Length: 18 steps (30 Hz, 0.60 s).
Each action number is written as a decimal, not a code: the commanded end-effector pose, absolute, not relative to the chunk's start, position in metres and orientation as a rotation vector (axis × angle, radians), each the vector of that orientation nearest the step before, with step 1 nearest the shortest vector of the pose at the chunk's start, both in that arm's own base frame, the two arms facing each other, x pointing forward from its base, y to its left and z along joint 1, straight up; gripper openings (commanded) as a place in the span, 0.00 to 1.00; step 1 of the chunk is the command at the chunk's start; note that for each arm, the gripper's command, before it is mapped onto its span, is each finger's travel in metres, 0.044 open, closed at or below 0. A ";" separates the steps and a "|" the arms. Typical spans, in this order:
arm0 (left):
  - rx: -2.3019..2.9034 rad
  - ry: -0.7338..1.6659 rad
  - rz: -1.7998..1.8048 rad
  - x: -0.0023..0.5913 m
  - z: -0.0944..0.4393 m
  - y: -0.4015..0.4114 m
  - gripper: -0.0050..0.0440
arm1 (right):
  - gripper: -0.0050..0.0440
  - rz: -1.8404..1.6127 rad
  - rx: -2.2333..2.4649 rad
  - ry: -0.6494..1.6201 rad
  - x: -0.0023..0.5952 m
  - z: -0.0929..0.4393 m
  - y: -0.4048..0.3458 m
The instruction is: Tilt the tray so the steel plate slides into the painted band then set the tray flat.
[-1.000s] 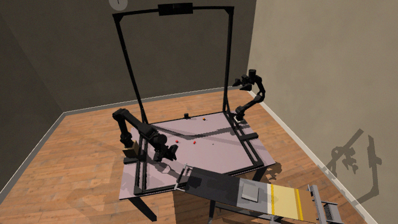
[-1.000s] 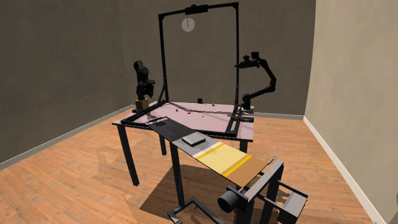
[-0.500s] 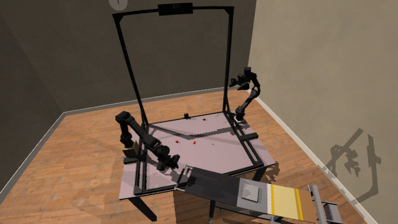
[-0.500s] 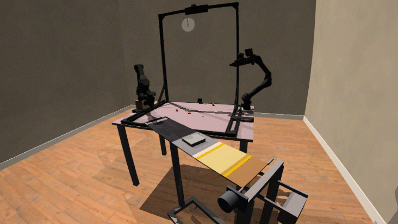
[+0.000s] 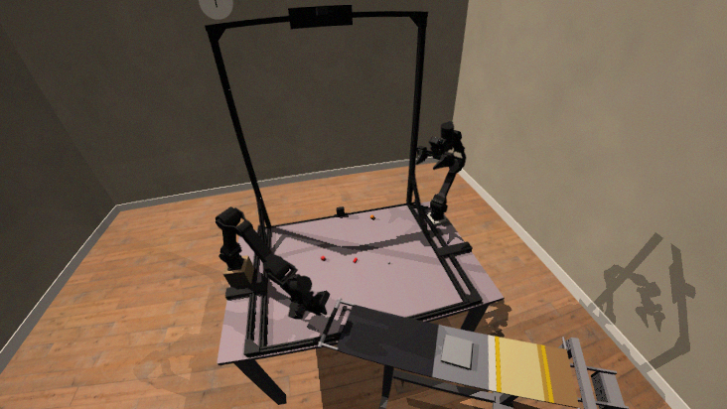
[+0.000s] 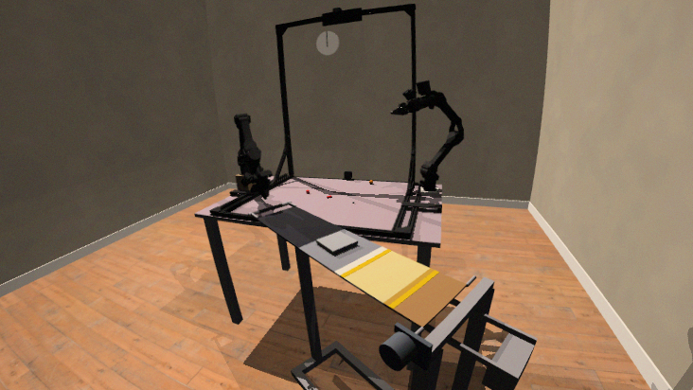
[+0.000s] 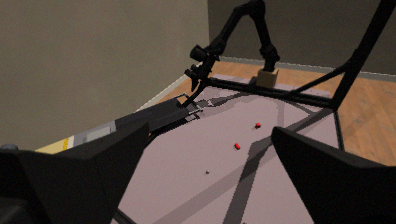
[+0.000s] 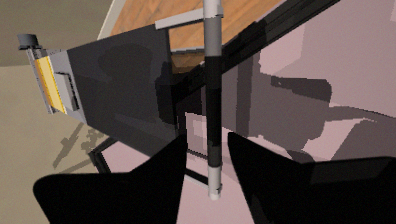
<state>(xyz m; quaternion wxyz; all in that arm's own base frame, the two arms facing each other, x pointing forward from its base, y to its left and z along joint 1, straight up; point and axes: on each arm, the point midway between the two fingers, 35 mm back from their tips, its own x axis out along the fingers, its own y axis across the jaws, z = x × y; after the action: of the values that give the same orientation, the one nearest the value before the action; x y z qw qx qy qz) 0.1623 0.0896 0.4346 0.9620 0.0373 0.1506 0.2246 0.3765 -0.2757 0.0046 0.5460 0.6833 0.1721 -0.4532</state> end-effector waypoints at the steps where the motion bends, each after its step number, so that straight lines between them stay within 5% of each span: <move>1: 0.071 0.326 0.491 0.171 0.437 0.108 1.00 | 0.41 -1.084 1.624 0.431 0.373 -0.005 -0.272; 18: 0.011 0.398 0.624 0.181 0.433 0.191 1.00 | 0.41 -1.084 1.624 0.431 0.373 -0.005 -0.272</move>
<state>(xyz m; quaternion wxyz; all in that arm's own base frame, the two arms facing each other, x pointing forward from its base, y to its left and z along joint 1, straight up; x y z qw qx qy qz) 0.1817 0.1713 0.4324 0.9374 0.0087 0.1907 0.2914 0.3749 -0.2739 -0.0010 0.5427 0.6837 0.1768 -0.4547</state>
